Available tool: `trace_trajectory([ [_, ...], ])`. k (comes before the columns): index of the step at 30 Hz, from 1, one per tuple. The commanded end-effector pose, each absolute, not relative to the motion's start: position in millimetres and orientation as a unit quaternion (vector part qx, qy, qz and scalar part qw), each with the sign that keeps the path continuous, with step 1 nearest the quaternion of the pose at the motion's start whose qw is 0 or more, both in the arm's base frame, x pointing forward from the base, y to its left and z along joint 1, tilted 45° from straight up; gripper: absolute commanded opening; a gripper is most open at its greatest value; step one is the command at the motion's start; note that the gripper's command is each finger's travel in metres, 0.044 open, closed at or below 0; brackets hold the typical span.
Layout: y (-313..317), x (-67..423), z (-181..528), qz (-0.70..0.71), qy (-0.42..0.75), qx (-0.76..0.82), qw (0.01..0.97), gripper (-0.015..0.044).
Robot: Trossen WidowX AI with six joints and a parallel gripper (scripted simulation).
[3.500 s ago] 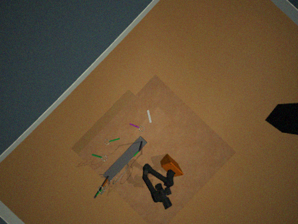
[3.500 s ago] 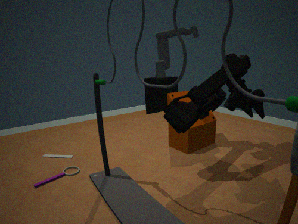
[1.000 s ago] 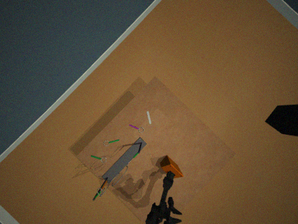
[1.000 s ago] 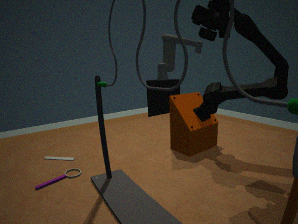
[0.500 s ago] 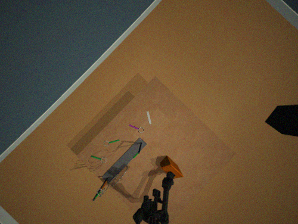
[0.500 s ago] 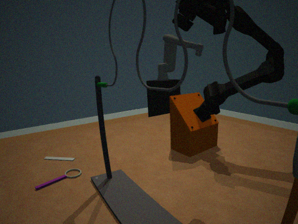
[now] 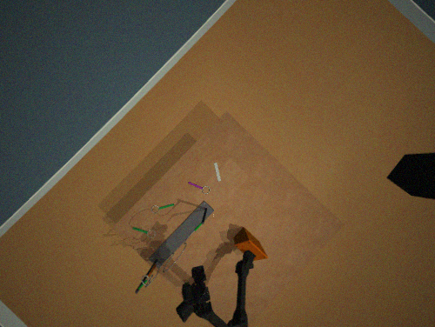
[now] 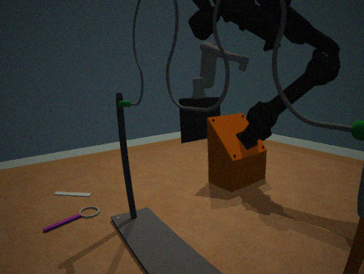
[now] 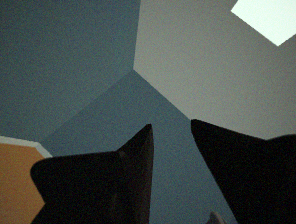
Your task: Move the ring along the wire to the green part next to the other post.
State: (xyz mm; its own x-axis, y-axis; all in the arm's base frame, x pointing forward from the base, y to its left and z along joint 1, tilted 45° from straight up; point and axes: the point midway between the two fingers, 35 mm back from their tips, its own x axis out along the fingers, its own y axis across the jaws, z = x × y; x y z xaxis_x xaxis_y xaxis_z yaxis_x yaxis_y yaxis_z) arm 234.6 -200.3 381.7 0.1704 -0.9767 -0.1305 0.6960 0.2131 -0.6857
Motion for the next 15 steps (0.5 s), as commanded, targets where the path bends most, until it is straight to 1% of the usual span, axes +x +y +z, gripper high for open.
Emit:
trace_trajectory([
  [1, -172, 272, 389, -0.546, 0.224, -0.212, 0.779, 0.016],
  [8, -110, 325, 398, -0.479, 0.135, -0.141, 0.856, 0.016],
  [15, -34, 364, 405, -0.393, 0.062, -0.054, 0.916, 0.016],
])
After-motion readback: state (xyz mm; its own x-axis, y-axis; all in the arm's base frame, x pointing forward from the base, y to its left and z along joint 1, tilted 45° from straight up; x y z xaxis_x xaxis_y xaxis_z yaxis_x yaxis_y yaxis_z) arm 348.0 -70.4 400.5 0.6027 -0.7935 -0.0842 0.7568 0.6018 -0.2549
